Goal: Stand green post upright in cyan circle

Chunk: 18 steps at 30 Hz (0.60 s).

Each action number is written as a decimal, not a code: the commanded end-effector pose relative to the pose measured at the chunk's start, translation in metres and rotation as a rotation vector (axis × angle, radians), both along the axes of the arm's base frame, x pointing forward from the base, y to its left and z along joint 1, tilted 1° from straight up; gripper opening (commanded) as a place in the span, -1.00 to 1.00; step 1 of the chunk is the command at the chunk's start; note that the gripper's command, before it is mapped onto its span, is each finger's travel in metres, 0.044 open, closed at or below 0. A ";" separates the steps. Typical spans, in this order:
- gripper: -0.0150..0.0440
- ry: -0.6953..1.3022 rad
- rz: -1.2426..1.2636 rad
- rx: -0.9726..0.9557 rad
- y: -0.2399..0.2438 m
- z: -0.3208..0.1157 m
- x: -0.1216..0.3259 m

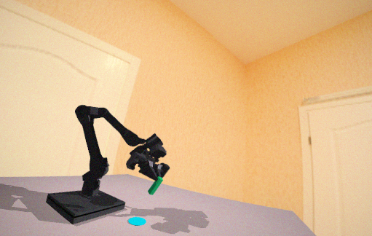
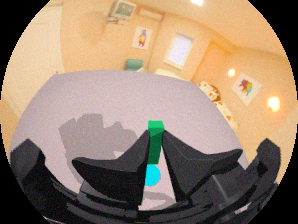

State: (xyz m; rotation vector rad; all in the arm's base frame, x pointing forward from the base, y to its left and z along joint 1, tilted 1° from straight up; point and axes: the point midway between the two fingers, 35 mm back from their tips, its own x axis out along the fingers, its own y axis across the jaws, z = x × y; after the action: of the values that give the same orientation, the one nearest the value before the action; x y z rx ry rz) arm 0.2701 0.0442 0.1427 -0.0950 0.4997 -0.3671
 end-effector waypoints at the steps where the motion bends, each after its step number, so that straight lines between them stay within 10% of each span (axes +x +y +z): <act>1: -0.42 -0.026 -0.002 -0.009 0.000 0.001 -0.002; 18: -0.42 -0.124 -0.012 -0.018 0.000 0.004 -0.010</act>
State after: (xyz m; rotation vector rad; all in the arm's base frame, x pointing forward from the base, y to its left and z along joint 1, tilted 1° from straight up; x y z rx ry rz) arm 0.2621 0.0454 0.1452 -0.0843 0.3947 -0.3818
